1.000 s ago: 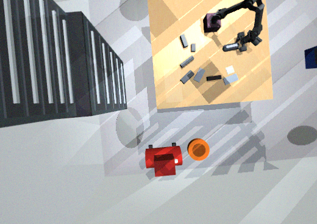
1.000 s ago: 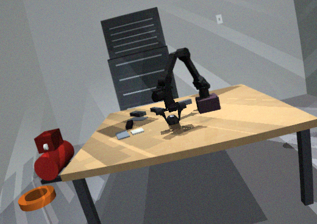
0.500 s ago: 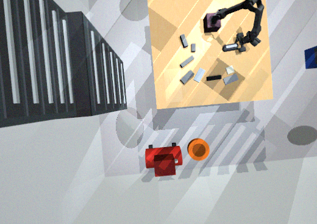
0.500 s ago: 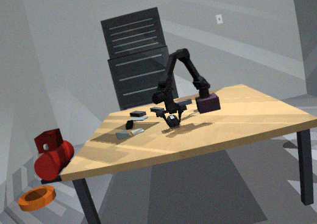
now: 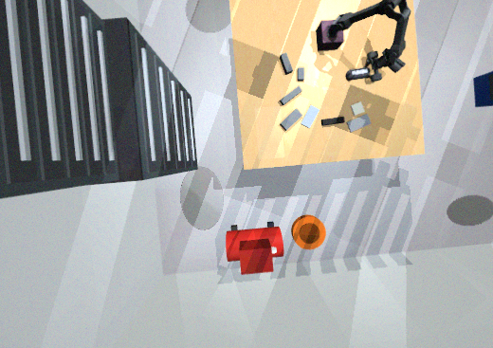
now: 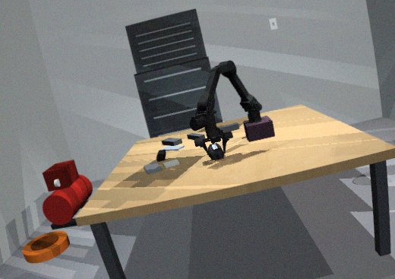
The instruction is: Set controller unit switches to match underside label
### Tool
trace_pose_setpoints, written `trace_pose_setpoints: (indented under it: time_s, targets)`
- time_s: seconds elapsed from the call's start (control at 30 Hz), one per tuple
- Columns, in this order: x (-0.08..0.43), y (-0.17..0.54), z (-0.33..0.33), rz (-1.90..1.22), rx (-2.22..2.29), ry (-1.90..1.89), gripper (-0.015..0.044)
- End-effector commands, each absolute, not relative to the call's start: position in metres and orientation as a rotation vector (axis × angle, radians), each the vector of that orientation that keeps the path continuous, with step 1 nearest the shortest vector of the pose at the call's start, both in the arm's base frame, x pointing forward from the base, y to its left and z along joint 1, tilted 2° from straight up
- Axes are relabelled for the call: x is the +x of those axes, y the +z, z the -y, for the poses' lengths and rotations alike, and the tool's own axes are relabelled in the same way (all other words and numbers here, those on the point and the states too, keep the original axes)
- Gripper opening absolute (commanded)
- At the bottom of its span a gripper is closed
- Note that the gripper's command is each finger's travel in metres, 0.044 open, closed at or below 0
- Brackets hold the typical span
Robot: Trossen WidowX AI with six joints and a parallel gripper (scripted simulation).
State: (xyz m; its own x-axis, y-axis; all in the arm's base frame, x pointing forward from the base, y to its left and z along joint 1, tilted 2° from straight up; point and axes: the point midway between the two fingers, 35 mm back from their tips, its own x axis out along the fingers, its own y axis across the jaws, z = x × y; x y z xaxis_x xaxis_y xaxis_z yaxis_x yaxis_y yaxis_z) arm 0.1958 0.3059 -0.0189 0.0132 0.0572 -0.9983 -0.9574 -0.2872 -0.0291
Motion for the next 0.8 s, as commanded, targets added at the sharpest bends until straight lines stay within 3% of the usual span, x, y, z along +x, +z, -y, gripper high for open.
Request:
trace_pose_setpoints:
  time_s: [0.0, 0.03, 0.33, 0.5, 0.77]
  targets:
    - [0.196, -0.019, -0.306, -0.999, -1.388, 1.429, 0.0417]
    - [0.196, -0.019, -0.306, -0.999, -1.388, 1.429, 0.0440]
    - [0.197, -0.017, -0.304, -1.000, -1.388, 1.429, 0.0440]
    - [0.212, 0.017, -0.248, -1.002, -1.392, 1.426, 0.0440]
    - [0.213, 0.018, -0.246, -1.002, -1.392, 1.426, 0.0440]
